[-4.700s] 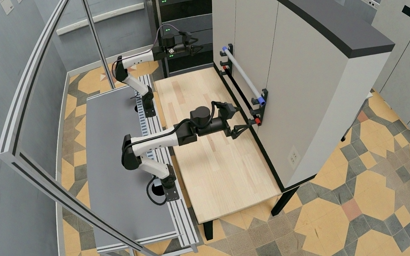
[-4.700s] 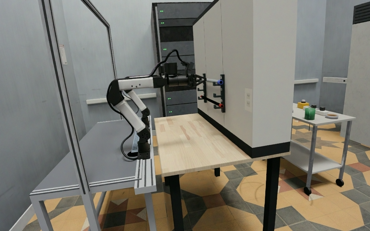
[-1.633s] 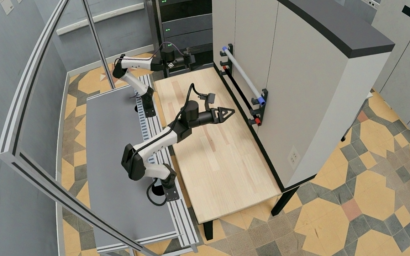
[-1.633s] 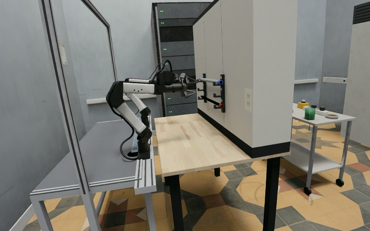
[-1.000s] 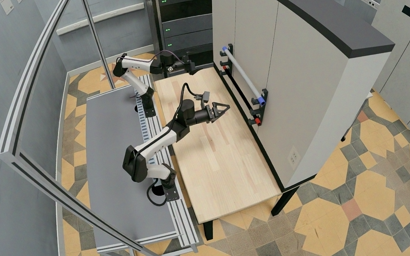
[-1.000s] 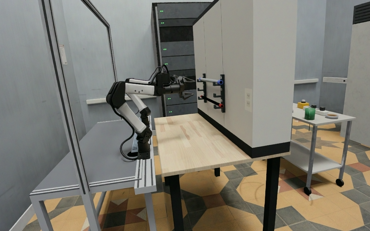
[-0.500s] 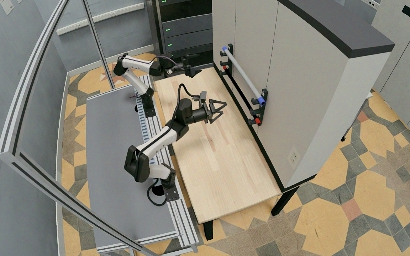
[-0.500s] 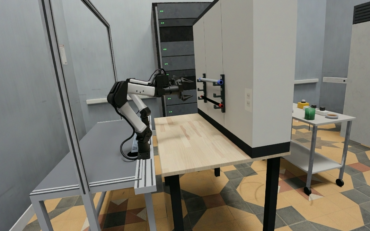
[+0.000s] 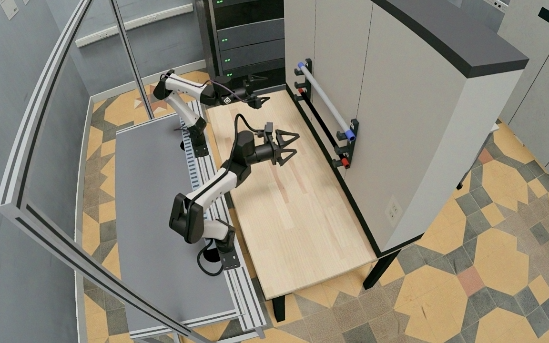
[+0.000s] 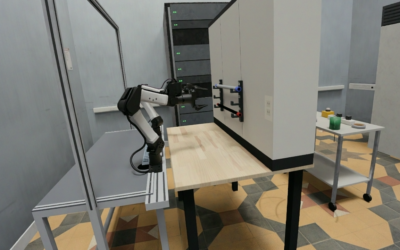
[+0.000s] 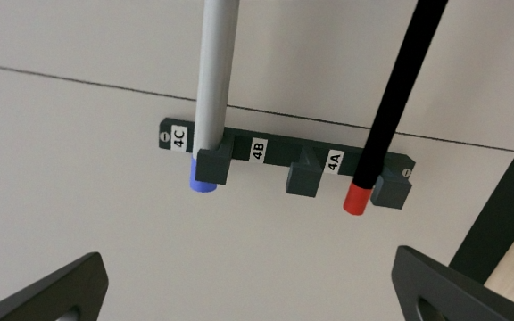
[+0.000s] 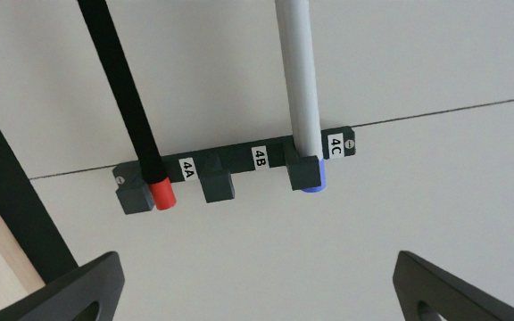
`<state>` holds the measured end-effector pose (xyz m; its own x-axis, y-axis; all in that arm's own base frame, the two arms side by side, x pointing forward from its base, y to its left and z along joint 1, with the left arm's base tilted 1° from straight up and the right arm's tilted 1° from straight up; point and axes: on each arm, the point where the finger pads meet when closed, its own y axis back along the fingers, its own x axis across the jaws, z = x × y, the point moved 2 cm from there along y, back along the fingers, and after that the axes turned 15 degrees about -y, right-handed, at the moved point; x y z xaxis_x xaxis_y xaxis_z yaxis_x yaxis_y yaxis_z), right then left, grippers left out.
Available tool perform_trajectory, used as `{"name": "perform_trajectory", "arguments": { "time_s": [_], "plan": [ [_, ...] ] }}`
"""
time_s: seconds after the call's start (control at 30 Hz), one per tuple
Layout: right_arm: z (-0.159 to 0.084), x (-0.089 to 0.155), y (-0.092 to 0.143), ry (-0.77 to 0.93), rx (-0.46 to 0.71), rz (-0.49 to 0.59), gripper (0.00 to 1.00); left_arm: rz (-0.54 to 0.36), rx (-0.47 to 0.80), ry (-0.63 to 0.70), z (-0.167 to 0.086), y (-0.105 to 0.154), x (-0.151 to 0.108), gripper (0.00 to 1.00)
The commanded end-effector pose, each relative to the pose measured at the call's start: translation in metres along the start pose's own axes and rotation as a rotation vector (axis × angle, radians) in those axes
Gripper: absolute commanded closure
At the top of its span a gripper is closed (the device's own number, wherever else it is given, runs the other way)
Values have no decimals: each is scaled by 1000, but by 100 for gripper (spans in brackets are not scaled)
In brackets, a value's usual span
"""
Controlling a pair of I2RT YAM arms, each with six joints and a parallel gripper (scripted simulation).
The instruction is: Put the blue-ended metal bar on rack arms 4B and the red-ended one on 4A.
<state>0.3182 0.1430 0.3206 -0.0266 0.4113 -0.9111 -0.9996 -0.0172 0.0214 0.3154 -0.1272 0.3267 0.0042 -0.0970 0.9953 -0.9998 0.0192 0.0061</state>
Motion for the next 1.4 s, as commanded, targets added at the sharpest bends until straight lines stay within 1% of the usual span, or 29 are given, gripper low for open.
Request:
{"name": "perform_trajectory", "arguments": {
  "time_s": [0.0, 0.3, 1.37],
  "plan": [
    [2, 4, 1, 58, 10, -20, 0, -1, 10, -65, 6, 1, -6, 0],
    [11, 15, 4, 169, 10, -19, 0, -1, 8, -176, 17, 5, -11, 0],
    [2, 3, 4, 169, 10, -19, 0, -1, 8, -176, 14, 5, -9, 0]
  ]
}}
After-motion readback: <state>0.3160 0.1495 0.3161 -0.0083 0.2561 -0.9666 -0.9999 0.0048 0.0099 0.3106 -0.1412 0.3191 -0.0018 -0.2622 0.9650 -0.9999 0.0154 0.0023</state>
